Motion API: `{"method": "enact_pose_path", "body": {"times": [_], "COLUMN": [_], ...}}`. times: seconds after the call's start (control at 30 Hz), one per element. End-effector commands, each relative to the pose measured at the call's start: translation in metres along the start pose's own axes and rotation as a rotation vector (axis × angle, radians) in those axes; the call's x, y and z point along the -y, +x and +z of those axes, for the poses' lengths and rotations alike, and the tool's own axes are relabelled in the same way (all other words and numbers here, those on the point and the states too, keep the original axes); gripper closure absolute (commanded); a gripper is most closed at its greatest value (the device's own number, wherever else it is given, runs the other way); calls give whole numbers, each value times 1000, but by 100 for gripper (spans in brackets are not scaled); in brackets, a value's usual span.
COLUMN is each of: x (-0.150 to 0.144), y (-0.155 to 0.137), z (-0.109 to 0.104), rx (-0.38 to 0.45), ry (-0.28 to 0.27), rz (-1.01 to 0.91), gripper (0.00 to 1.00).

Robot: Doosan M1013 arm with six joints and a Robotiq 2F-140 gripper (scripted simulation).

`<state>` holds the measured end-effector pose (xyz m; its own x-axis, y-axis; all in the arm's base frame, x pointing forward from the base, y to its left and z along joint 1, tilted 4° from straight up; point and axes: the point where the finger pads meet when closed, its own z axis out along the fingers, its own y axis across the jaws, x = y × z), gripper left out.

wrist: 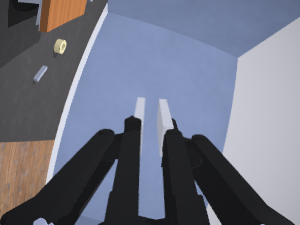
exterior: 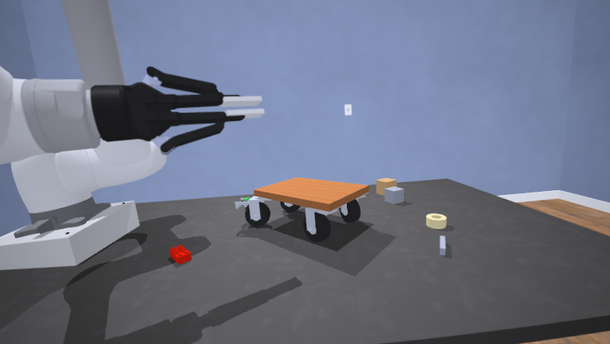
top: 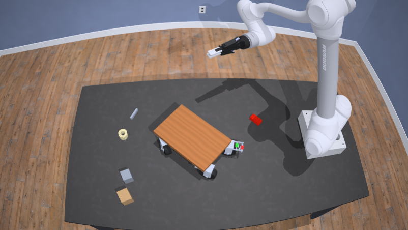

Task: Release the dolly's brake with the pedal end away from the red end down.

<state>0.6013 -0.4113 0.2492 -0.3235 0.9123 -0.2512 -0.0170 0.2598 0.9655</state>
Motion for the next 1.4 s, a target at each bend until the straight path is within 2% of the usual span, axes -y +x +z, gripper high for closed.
{"method": "enact_pose_path", "body": {"times": [0.0,0.07,0.1,0.13,0.17,0.2,0.23,0.27,0.33,0.37,0.4,0.43,0.47,0.57,0.6,0.63,0.67,0.7,0.73,0.77,0.8,0.83,0.87,0.93,0.97,1.03,1.13,1.23,1.37], "x": [0,3,3,5,5,7,7,9,9,12,12,13,13,13,15,17,17,19,19,20,20,21,21,24,24,26,26,28,30], "y": [20,56,56,77,77,99,99,123,123,147,147,169,169,169,190,208,208,226,226,242,242,256,256,283,283,305,305,332,354], "z": [6,16,16,21,21,26,26,32,32,38,38,43,43,43,48,53,53,57,57,61,61,65,65,71,71,77,77,83,89], "rx": [-114,-264,-293,-354,-394,-446,-493,-541,-617,-681,-726,-774,-821,-845,-945,-1006,-1035,-1098,-1119,-1188,-1197,-1269,-1269,-1398,-1398,-1507,-1507,-1635,-1742], "ry": [26,66,73,90,99,114,126,138,158,174,187,198,211,218,245,260,269,284,291,309,312,331,331,365,365,394,394,428,457], "rz": [-101,-238,-264,-320,-356,-404,-446,-490,-560,-618,-660,-704,-747,-769,-860,-916,-943,-999,-1019,-1082,-1090,-1158,-1158,-1275,-1275,-1375,-1375,-1492,-1590], "gripper": [100,100,100,100,100,100,100,100,100,100,100,100,100,100,100,100,100,100,100,100,100,100,100,100,100,100,100,100,100]}}
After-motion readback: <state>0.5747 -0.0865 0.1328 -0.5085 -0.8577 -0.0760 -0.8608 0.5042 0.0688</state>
